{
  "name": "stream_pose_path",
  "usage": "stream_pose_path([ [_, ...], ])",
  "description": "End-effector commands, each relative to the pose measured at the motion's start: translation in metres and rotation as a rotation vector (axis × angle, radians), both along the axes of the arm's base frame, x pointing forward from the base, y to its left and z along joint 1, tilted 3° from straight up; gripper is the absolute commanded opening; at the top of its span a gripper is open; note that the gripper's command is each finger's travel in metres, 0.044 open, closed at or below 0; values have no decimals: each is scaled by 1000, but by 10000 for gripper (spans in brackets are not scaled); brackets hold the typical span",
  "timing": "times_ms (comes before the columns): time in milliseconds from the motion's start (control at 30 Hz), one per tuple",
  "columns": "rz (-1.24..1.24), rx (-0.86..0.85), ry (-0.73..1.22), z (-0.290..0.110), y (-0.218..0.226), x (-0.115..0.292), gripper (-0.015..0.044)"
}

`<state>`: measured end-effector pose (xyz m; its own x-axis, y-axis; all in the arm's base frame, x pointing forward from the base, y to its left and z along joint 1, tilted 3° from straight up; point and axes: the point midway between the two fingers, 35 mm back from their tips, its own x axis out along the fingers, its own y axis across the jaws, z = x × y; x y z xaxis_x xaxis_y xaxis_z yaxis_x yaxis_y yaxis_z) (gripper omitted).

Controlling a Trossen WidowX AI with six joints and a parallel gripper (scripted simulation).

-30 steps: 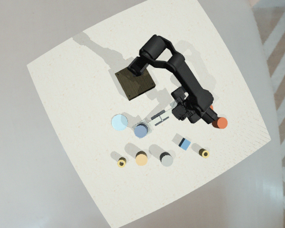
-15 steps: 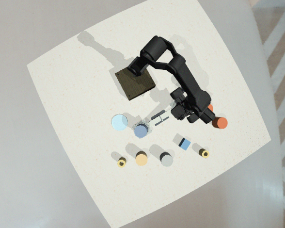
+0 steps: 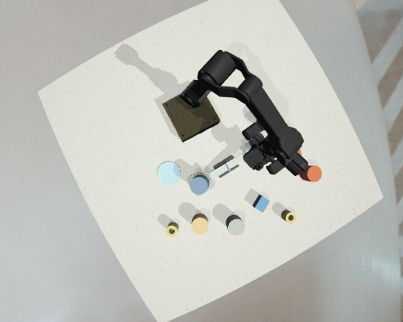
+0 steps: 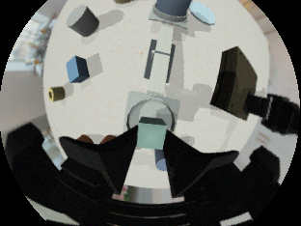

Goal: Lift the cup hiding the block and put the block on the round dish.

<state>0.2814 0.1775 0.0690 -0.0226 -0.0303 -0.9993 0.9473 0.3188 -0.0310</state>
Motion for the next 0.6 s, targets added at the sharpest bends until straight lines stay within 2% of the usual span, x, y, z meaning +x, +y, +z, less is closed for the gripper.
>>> stream_pose_path([
  [0,5,7,-14,23,2,3,0],
  [333,5,7,-13,73,1,1,0],
  [567,5,7,-14,75,-2,2,0],
])
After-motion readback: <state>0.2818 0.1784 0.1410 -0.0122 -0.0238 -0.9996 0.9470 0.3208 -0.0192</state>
